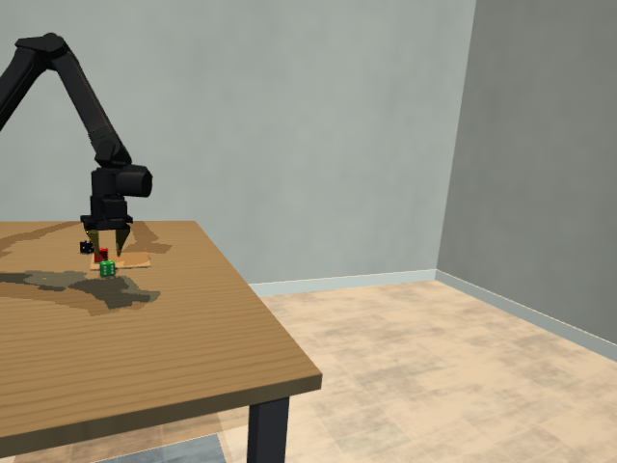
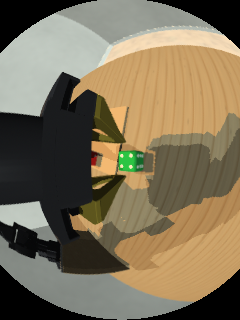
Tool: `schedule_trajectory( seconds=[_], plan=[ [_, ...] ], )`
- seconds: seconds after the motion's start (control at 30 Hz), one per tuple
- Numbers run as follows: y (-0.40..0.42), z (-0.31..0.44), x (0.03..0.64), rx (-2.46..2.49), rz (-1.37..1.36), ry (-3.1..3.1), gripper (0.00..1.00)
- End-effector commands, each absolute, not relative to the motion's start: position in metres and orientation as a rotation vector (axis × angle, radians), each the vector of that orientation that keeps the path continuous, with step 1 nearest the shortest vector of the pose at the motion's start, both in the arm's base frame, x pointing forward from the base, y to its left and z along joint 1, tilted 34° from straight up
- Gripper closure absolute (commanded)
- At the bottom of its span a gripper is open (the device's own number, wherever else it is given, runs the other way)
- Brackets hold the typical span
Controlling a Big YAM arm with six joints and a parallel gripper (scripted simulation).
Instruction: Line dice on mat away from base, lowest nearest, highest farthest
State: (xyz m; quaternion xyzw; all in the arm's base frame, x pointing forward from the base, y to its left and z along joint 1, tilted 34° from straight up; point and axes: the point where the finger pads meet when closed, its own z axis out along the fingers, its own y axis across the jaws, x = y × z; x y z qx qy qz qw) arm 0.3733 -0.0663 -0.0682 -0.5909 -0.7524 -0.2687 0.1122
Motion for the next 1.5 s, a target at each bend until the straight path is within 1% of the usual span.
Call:
schedule_trajectory(
  seconds=[0.0, 1.47],
  plan=[
    [-0.0611, -0.0742, 0.373, -1.725, -0.786, -2.203, 0.55],
    [-0.0659, -0.0739, 0.37, -1.731, -0.79, -2.204, 0.55]
  ],
)
